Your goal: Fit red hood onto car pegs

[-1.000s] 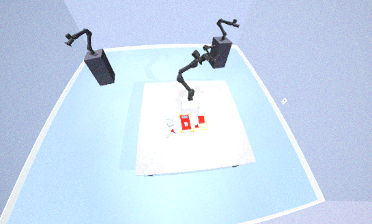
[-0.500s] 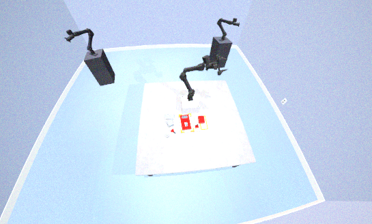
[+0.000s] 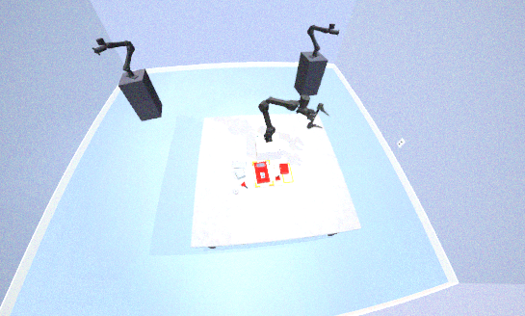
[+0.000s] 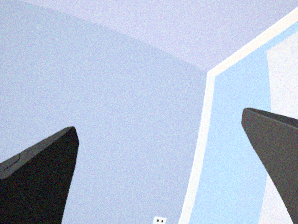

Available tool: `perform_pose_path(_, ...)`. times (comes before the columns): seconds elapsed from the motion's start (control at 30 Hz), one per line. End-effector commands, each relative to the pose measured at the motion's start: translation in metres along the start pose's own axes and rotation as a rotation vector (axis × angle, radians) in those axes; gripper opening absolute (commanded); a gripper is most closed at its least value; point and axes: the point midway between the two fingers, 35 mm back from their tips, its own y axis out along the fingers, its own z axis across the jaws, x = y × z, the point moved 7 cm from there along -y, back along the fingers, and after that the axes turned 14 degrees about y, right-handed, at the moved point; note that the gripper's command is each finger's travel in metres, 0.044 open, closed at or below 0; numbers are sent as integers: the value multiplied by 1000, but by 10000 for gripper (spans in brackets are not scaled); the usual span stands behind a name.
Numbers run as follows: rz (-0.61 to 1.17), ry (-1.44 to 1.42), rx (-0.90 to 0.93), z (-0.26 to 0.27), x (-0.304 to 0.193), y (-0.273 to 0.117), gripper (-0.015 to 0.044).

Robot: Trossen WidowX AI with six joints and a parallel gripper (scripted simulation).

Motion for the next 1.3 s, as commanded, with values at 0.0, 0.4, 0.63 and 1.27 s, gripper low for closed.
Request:
perform_pose_path(0.0, -8, -78, -183, -49, 9, 26, 440)
perform_pose_path(0.4, 27, -189, -657, -181, 39, 53, 440)
perform_pose_path(0.63, 115, -215, -927, -256, 51, 45, 440)
perform_pose_path(1.27, 512, -143, -1443, -395, 59, -24, 440)
